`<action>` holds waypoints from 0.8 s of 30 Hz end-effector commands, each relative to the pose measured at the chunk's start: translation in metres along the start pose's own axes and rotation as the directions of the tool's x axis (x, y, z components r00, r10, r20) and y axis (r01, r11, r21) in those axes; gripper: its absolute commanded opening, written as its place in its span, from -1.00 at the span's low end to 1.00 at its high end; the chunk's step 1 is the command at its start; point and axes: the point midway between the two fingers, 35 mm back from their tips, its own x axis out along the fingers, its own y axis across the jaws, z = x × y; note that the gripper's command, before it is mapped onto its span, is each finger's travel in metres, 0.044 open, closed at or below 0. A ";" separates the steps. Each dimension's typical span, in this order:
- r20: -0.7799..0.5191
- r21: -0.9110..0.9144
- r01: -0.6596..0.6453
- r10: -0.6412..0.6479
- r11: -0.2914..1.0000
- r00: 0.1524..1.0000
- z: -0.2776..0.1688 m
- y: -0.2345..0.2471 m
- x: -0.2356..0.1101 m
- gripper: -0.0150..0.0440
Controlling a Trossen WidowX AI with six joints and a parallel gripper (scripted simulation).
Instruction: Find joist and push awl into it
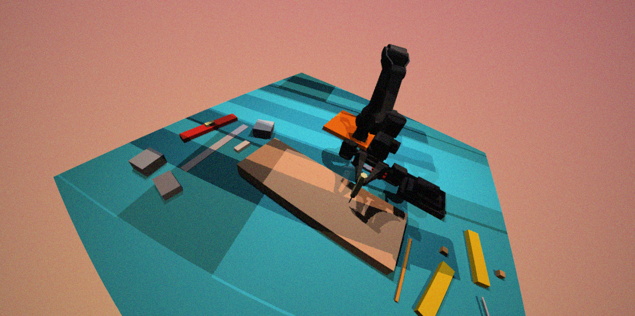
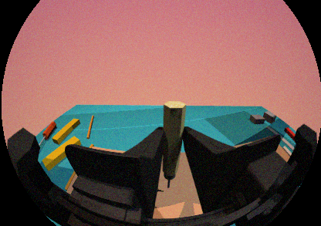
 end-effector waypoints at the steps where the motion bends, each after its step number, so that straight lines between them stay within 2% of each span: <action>1: 0.005 0.007 -0.001 0.001 1.000 1.000 -0.005 0.000 0.001 -0.49; 24: 0.004 0.007 -0.001 0.001 1.000 1.000 -0.030 -0.001 0.001 -0.49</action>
